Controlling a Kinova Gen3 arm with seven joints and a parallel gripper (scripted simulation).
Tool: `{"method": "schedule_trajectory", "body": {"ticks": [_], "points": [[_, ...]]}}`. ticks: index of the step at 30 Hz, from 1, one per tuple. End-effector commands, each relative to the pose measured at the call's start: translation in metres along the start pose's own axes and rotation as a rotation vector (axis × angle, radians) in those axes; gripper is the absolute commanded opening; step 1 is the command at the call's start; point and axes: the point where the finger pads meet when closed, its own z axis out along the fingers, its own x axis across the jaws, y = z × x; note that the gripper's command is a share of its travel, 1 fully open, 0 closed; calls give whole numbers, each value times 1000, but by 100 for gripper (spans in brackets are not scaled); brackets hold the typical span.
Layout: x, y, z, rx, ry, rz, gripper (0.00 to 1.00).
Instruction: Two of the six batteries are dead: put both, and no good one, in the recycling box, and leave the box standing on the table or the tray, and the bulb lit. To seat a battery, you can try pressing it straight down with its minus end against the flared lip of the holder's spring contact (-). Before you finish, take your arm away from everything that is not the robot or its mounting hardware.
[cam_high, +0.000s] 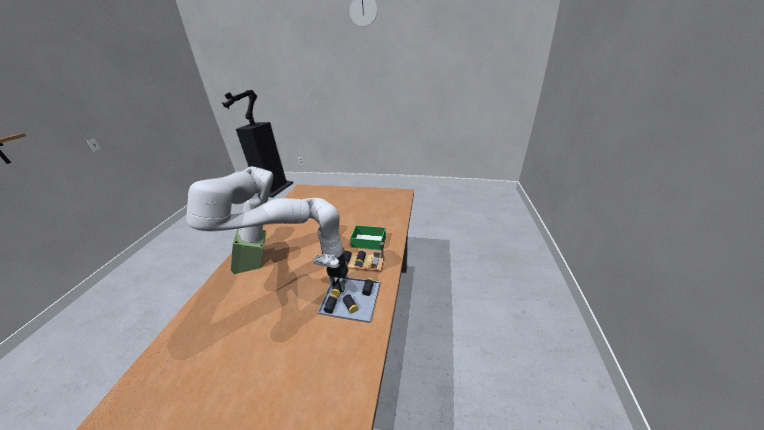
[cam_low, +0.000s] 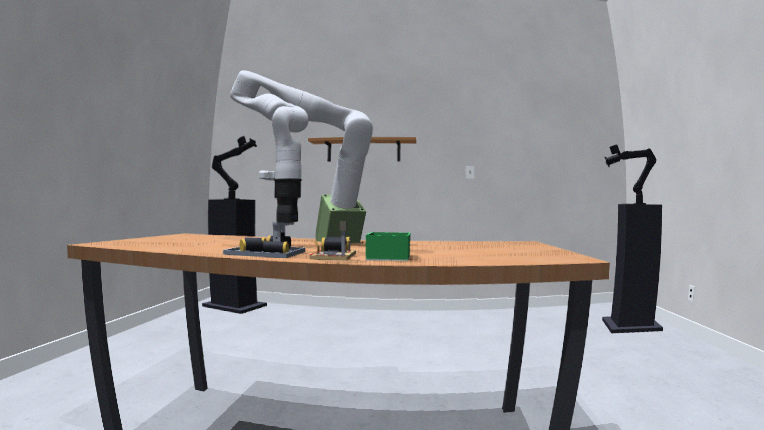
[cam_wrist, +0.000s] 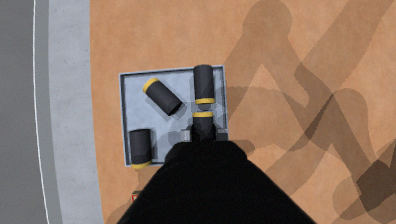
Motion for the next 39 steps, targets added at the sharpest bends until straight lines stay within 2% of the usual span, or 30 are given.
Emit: {"method": "schedule_trajectory", "body": {"ticks": [1, 7, 20, 25, 27, 34, 39], "points": [[-2, -4, -13, 9, -8, 2, 57], [-2, -4, -36, 9, -8, 2, 57], [-2, -3, -44, 9, -8, 2, 57], [-2, -3, -70, 9, -8, 2, 57], [-2, -3, -70, 9, -8, 2, 57], [-2, -3, -114, 9, -8, 2, 57], [-1, -3, -125, 9, -8, 2, 57]]}}
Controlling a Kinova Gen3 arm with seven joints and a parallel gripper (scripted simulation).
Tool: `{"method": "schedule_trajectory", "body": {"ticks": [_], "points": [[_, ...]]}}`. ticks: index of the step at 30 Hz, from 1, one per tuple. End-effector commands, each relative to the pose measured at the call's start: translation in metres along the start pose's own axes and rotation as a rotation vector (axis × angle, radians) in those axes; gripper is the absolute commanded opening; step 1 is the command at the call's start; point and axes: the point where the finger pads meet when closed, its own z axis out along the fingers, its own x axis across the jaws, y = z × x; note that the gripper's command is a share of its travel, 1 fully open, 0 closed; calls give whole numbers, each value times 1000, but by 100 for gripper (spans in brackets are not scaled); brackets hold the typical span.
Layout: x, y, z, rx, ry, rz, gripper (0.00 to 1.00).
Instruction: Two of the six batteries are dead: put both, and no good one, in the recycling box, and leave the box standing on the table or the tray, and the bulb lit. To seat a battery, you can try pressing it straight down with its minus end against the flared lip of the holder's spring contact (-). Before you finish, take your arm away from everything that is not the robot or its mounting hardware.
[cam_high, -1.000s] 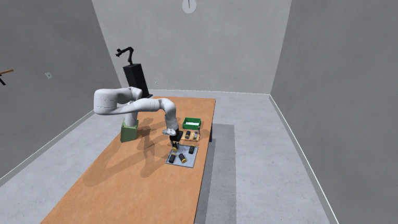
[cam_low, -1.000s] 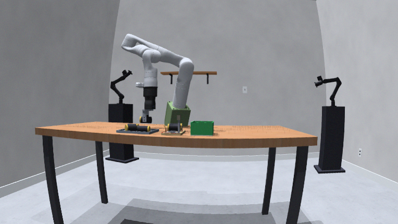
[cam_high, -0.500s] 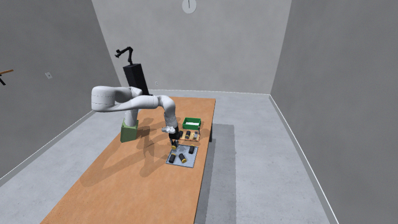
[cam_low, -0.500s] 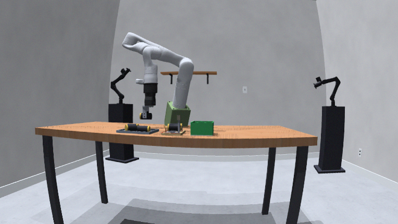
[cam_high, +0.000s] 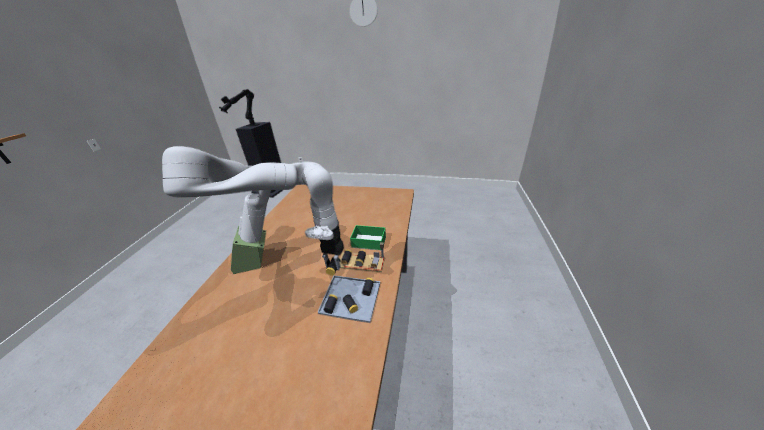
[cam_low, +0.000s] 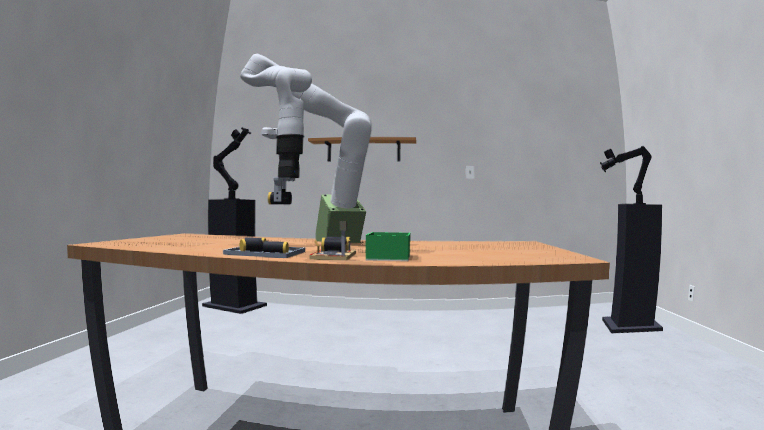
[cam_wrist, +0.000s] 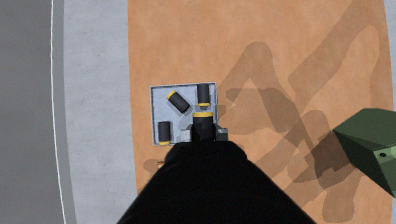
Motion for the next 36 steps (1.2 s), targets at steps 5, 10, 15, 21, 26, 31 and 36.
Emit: {"method": "schedule_trajectory", "body": {"ticks": [5, 10, 15, 21, 26, 31, 36], "points": [[-1, -5, -5, 10, -6, 9, 57], [-1, -5, -5, 10, -6, 10, 57], [-1, -5, -5, 10, -6, 11, 57], [-1, -5, -5, 10, -6, 14, 57], [-1, -5, -5, 10, -6, 18, 57], [-1, -5, -5, 10, -6, 26, 57], [-1, -5, -5, 10, -6, 37, 57]]}}
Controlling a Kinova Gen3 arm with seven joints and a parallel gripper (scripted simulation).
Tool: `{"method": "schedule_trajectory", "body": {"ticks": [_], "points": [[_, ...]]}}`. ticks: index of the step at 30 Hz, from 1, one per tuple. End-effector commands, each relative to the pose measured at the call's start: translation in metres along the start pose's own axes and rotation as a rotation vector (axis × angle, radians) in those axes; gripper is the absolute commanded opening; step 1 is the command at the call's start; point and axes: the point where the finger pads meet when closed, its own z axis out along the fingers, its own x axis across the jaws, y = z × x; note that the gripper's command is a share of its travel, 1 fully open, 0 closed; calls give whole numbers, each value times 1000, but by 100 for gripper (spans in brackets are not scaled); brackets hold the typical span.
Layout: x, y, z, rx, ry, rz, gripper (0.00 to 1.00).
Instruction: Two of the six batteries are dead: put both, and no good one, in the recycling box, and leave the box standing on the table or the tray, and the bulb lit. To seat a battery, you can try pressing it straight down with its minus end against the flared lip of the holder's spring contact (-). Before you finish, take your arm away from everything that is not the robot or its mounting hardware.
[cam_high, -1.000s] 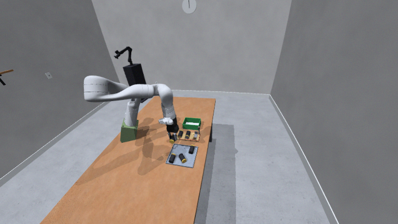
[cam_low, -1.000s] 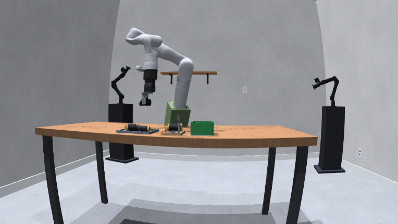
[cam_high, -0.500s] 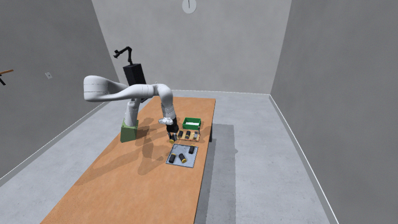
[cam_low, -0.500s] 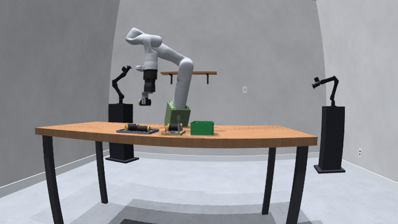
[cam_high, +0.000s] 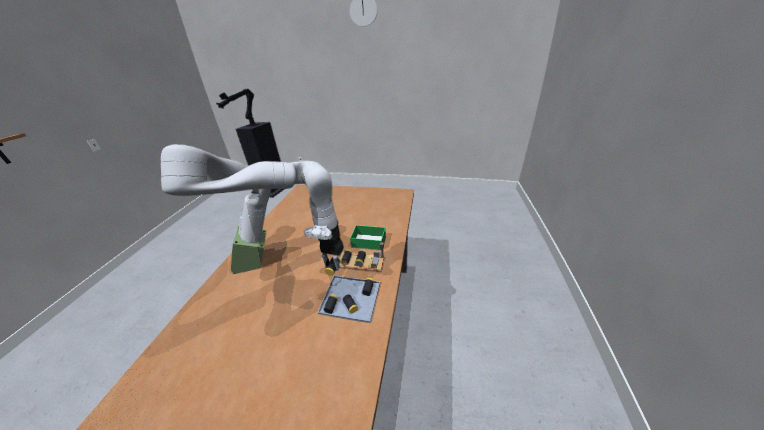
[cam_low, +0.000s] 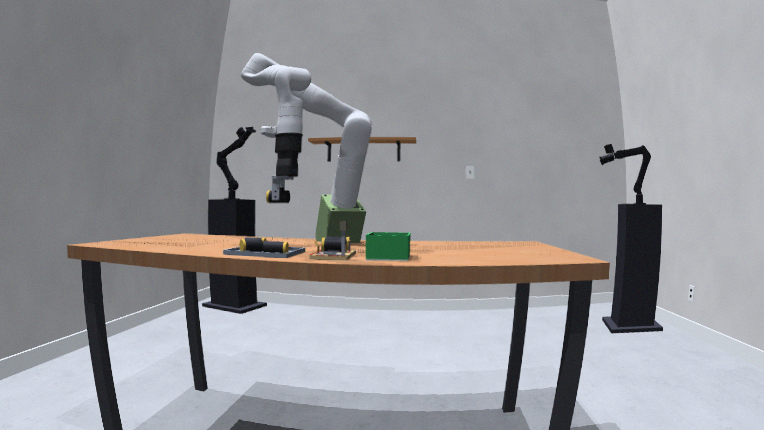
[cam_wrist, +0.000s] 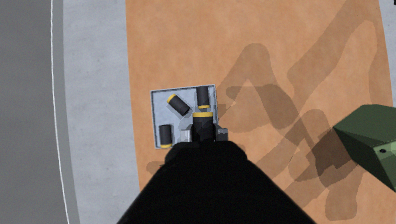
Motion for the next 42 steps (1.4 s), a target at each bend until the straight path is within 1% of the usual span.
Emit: {"method": "schedule_trajectory", "body": {"ticks": [1, 20, 42], "points": [[0, 0, -1, 1, -1, 5, 57], [0, 0, -1, 1, -1, 69, 57], [0, 0, -1, 1, -1, 228, 57]]}}
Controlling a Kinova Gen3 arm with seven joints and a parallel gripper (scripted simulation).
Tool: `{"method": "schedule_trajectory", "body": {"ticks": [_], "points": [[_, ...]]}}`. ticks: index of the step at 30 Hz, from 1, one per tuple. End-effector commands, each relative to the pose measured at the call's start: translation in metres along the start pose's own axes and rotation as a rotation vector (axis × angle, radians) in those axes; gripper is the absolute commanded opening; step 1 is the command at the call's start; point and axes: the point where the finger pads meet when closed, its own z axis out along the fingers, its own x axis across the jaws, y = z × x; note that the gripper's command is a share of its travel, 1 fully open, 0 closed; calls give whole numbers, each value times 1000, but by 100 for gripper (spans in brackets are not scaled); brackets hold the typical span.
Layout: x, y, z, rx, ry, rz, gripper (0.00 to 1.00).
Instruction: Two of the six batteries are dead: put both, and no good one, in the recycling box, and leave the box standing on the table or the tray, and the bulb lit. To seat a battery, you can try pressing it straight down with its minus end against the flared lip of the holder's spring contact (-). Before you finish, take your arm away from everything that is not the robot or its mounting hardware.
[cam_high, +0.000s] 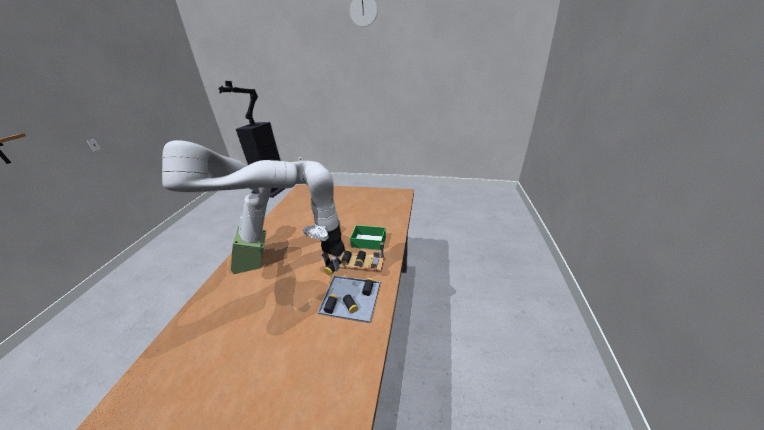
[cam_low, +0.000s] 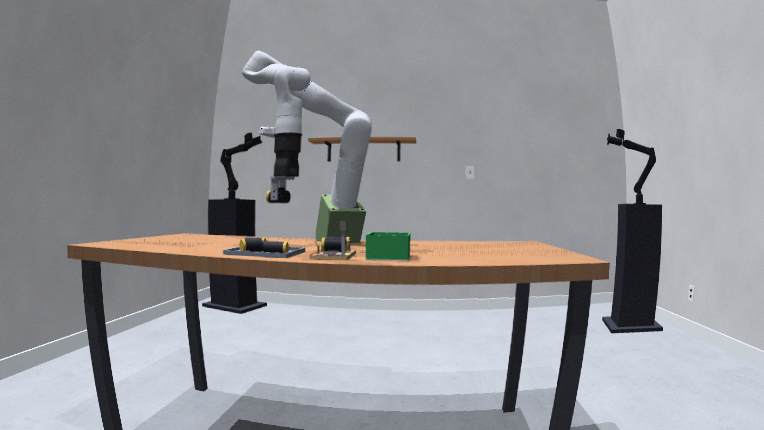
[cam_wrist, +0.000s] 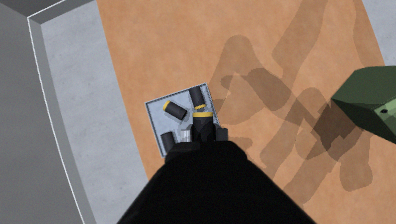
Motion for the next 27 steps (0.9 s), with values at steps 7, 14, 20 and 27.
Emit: {"method": "schedule_trajectory", "body": {"ticks": [7, 14, 20, 27], "points": [[-1, 0, -1, 2, -2, 87, 57], [-1, 0, -1, 2, -2, 148, 57], [-1, 0, -1, 2, -2, 230, 57], [-1, 0, -1, 2, -2, 334, 57]]}}
